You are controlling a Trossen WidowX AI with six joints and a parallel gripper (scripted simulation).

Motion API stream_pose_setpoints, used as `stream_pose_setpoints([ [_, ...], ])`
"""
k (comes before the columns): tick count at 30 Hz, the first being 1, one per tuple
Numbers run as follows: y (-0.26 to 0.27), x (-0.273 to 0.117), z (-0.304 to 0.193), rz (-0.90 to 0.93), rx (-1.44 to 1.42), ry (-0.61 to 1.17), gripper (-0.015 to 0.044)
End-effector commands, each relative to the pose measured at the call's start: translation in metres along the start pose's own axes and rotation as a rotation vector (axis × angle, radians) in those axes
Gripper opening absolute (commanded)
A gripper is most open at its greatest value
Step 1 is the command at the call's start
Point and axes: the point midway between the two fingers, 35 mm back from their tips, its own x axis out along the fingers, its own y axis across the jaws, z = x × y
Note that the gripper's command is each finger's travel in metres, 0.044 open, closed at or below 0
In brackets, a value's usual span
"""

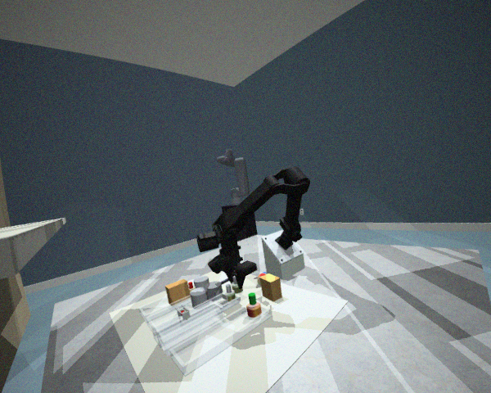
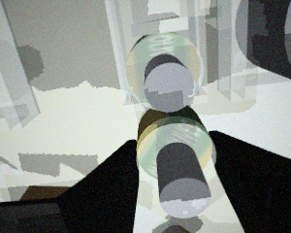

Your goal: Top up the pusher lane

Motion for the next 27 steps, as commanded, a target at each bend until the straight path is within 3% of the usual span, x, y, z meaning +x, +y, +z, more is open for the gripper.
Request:
stream_pose_setpoints([
  [1,0.0,-0.001,0.009,0.0,-0.01,-0.018,0.0],
  [27,0.0,-0.002,0.019,0.0,-0.011,-0.018,0.0],
])
